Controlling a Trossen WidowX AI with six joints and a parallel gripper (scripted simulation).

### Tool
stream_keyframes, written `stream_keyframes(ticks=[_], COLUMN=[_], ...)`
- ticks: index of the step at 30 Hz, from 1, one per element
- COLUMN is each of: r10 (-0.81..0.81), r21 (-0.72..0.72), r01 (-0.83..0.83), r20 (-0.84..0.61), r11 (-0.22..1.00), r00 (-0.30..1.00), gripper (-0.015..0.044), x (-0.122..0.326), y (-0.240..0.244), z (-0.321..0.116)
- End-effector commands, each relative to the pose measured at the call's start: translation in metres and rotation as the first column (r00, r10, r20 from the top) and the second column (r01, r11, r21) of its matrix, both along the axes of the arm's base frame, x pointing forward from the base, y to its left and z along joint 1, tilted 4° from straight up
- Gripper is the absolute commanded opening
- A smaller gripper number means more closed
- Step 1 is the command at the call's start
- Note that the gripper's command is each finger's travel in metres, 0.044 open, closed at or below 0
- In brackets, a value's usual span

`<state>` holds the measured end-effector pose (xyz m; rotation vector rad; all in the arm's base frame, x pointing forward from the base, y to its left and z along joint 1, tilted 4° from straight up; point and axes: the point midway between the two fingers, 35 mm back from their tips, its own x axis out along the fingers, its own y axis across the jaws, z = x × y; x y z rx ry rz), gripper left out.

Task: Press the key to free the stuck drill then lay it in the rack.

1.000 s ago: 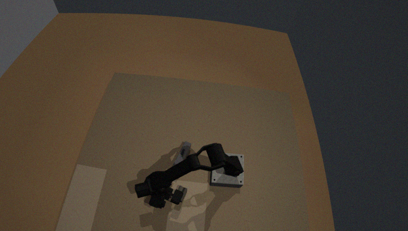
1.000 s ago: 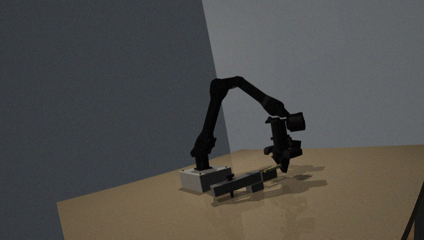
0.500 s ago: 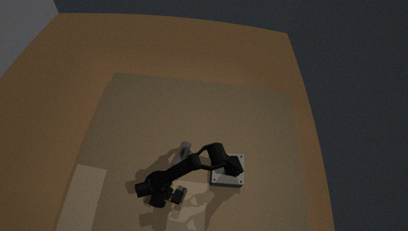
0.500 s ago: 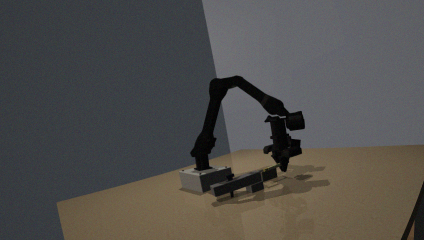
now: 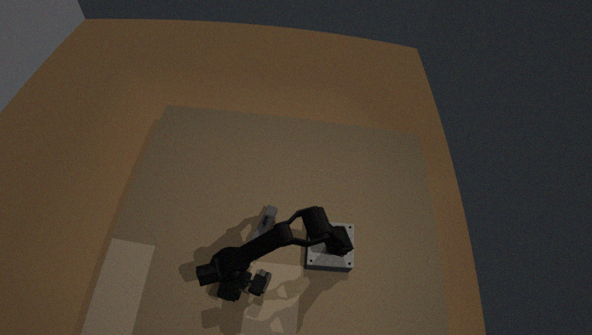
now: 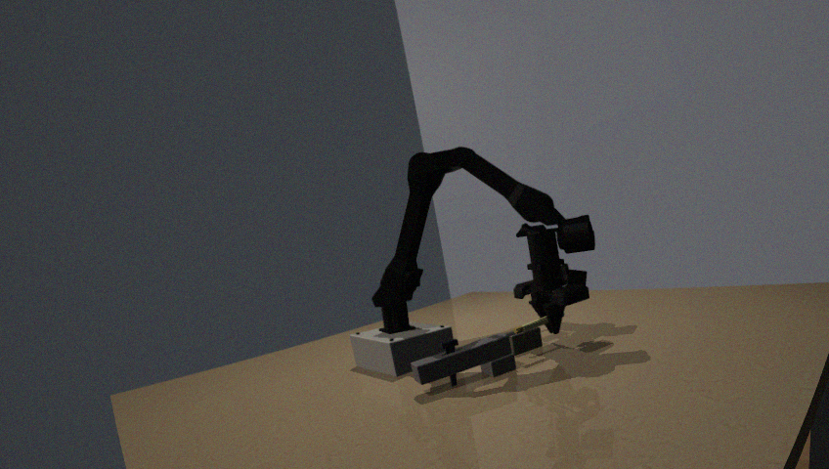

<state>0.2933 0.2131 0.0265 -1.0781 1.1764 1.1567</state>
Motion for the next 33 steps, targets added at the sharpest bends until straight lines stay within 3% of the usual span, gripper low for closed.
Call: stream_keyframes(ticks=[1, 33], r10=[-0.003, -0.003], r21=[0.002, 0.002], r01=[0.003, 0.003], r20=[0.005, 0.005], r11=[1.0, 1.0], r00=[1.0, 1.0], gripper=[0.0, 0.0], x=[0.0003, -0.0018], y=[-0.0003, -0.0028], z=[0.0033, 0.0109])
